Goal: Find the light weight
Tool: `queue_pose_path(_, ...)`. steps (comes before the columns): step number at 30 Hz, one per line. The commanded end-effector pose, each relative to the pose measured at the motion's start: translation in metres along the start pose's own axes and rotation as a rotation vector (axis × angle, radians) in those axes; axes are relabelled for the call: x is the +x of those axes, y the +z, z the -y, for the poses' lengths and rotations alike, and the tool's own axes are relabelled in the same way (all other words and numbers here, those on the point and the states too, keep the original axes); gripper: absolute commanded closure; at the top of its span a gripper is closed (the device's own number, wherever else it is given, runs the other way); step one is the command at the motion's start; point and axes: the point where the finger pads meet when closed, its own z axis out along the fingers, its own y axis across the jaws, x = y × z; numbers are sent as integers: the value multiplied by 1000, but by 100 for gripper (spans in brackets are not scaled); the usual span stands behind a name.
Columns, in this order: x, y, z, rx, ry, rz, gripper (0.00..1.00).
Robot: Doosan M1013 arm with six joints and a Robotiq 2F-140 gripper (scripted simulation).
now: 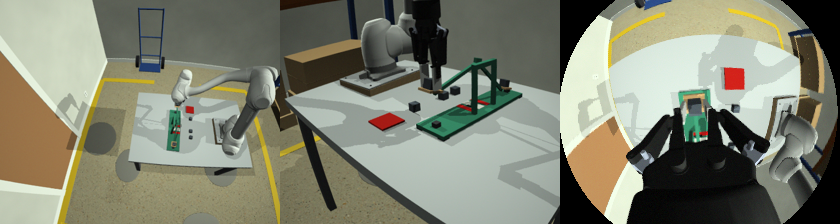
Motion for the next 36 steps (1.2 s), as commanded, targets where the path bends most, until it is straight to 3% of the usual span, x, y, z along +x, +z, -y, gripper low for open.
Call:
queue_pose_path(1, 0, 0, 0, 0, 0, 0, 65)
queue_pose_path(28, 0, 0, 0, 0, 0, 0, 65)
queue_pose_path(29, 0, 0, 0, 0, 0, 0, 76)
queue_pose_path(36, 0, 0, 0, 0, 0, 0, 76)
